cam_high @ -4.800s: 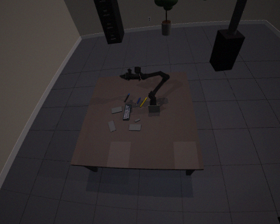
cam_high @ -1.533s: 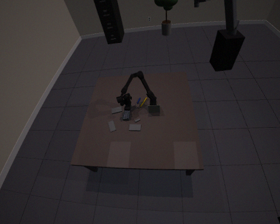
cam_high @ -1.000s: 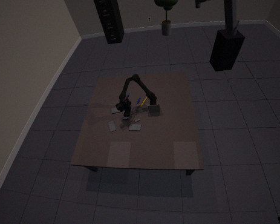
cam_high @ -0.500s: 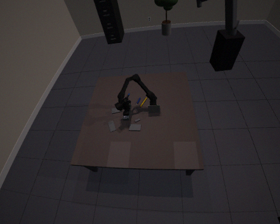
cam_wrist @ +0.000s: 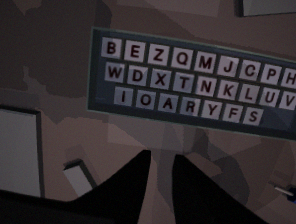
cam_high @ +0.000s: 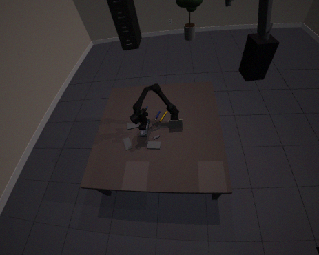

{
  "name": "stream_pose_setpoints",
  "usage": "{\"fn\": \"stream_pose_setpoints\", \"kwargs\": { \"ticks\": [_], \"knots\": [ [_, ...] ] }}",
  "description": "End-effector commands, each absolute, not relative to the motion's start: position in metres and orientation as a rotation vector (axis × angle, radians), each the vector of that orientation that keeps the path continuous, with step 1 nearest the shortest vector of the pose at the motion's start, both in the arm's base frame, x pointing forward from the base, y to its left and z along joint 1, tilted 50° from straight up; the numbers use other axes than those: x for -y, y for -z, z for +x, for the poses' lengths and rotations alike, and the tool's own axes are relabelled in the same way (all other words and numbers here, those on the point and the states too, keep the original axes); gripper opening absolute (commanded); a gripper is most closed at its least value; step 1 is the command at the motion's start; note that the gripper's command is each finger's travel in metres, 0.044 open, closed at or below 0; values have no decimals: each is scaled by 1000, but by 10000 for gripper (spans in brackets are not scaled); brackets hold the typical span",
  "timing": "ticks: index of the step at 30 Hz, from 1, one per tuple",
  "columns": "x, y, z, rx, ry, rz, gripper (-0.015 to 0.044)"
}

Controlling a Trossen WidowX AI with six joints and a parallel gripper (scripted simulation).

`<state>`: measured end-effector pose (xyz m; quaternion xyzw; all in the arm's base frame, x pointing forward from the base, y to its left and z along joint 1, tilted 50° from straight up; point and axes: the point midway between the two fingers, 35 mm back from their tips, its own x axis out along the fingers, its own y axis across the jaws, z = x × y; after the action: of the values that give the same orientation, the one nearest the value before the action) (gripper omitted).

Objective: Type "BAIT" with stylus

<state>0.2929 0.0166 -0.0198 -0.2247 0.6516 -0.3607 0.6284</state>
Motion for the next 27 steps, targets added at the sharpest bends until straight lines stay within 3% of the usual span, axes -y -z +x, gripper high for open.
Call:
{"fn": "stream_pose_setpoints", "kwargs": {
  "ticks": [1, 3, 13, 19, 27],
  "knots": [
    [-17, 20, 293, -1493, 827, -515, 53],
    [-17, 20, 293, -1493, 827, -515, 0],
    [-17, 20, 293, -1493, 827, -515, 0],
    [-6, 9, 292, -1547, 758, -519, 150],
    [54, -46, 270, -1723, 295, -602, 150]
  ]
}}
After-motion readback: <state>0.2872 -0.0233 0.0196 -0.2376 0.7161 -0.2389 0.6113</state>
